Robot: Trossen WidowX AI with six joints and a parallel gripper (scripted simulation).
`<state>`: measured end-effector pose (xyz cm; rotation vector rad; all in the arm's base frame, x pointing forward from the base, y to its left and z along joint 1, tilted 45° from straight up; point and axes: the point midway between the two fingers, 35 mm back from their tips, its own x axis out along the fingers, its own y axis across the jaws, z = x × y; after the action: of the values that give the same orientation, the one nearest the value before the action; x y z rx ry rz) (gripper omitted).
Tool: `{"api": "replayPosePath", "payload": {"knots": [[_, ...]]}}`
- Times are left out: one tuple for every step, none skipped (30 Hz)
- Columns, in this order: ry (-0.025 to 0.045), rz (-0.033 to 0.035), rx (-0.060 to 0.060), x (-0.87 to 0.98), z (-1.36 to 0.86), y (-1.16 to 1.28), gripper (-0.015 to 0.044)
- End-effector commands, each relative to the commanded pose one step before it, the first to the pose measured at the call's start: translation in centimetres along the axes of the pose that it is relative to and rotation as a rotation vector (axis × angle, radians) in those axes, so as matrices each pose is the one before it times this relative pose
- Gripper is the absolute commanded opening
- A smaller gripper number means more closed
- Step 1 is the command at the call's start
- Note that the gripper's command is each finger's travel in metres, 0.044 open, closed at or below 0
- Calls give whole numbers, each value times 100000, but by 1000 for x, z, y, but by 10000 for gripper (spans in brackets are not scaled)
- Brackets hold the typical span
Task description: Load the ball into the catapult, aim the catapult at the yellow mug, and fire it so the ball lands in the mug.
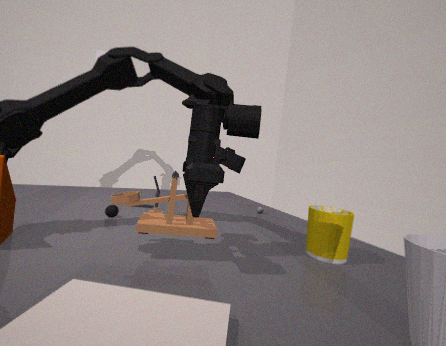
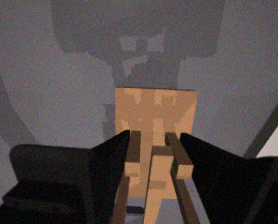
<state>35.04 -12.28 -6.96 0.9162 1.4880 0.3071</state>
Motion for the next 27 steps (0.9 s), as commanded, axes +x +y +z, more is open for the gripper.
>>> {"api": "replayPosePath", "payload": {"knots": [[-1330,247,-1116,-137,254,240,0],[-4,-2,0,166,12,5,0],[-4,-1,0,167,11,5,0],[-3,0,0,167,10,5,0],[-3,1,0,166,9,6,0],[-3,1,0,166,9,6,0],[-2,2,-1,166,8,6,0],[-2,3,-1,166,7,6,0],[-2,4,-1,166,6,6,0],[-1,4,-1,166,5,7,0],[-1,5,-1,166,4,7,0],[0,6,-1,165,3,7,0],[0,7,-1,165,3,7,0],[0,7,-1,165,2,7,0],[1,8,-1,165,1,7,0],[1,9,-2,165,0,8,0],[2,10,-2,165,-1,8,0],[2,10,-2,164,-2,8,0],[2,11,-2,164,-2,8,0],[3,12,-2,164,-3,8,0],[3,12,-2,164,-4,9,0],[4,13,-2,163,-5,9,0],[4,14,-2,163,-6,9,0],[4,15,-2,163,-7,9,0],[5,15,-2,163,-7,9,0],[5,16,-2,163,-8,9,0],[6,17,-3,163,-9,9,0]]}}
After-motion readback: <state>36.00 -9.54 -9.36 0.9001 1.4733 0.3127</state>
